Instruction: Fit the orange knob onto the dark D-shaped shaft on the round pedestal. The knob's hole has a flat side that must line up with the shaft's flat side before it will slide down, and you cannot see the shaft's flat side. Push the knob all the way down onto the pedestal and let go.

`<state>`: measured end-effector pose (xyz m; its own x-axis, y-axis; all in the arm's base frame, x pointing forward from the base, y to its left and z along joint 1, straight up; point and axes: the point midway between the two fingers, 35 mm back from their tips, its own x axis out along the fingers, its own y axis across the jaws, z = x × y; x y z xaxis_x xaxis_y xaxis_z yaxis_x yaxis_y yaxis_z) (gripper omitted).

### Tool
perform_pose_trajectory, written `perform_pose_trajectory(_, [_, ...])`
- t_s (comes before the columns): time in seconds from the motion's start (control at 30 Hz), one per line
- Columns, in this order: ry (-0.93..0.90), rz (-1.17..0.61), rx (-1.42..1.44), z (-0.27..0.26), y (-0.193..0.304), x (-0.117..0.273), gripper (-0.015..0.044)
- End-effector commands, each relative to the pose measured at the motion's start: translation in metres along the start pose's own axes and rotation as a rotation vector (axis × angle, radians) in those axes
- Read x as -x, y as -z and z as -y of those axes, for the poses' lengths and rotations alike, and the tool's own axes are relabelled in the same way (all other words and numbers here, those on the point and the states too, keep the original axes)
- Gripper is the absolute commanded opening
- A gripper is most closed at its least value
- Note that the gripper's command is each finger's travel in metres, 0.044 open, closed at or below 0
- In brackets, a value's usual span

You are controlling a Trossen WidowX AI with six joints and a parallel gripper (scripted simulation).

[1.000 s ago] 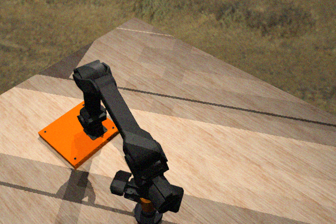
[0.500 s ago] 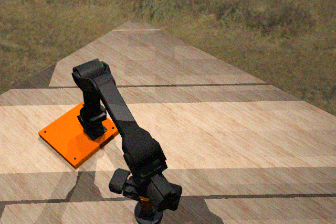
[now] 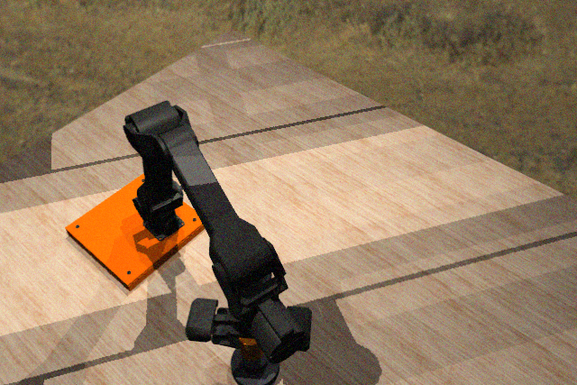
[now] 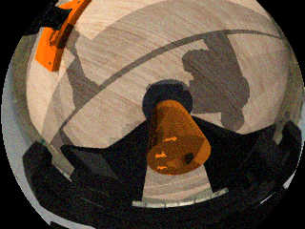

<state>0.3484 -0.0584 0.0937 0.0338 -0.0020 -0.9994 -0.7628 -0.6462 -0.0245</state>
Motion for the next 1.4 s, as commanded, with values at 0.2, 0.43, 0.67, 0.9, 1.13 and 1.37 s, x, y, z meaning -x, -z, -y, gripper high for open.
perform_pose_trajectory(0.2, [0.008, -0.004, 0.007, 0.005, 0.0047, 0.0029, 0.0])
perform_pose_trajectory(0.43, [0.008, -0.004, 0.007, 0.0054, 0.0053, -0.0018, 0.0])
perform_pose_trajectory(0.67, [0.007, -0.004, 0.007, 0.0045, 0.0042, -0.0022, 0.0])
perform_pose_trajectory(0.9, [0.007, -0.004, 0.007, 0.0034, 0.0031, 0.0018, 0.0])
perform_pose_trajectory(1.13, [0.007, -0.004, 0.132, 0.0017, 0.0011, 0.0035, 0.0])
perform_pose_trajectory(1.37, [0.007, -0.004, 0.217, 0.0024, 0.0015, 0.0019, 0.0])
